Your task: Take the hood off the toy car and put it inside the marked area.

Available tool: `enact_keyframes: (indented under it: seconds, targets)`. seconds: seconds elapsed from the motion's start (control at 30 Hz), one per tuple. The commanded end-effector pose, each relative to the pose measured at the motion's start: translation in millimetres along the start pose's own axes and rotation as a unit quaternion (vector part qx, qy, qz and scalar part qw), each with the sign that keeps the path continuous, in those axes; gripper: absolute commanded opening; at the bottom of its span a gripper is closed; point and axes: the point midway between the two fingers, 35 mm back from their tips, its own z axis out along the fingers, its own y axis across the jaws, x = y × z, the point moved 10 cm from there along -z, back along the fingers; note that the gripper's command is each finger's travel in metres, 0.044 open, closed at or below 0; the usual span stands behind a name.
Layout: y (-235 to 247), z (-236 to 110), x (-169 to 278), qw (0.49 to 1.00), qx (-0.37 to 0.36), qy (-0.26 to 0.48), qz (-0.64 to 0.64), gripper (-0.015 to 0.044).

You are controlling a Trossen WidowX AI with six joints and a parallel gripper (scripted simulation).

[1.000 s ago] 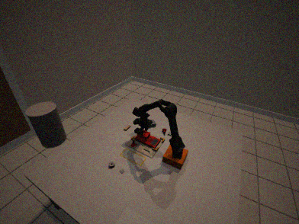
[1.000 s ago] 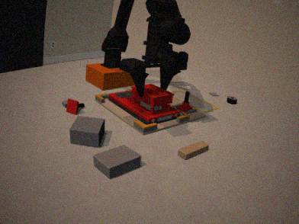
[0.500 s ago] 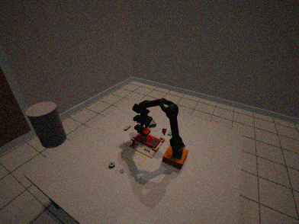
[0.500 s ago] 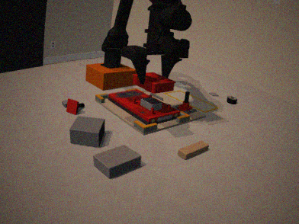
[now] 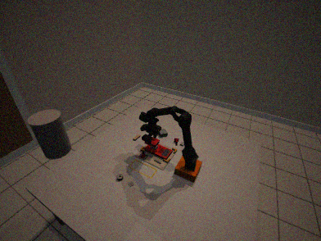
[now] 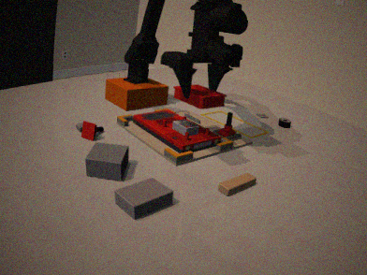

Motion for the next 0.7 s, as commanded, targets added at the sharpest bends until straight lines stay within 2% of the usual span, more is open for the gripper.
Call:
enact_keyframes:
  seconds: [0.0,0.67]
  targets:
    - [14.9,0.2,-0.5,1.0,-0.002,0.0,-0.001,0.0]
    - [89.4,-2.9,4.4,1.0,-0.004,0.002,0.002,0.0]
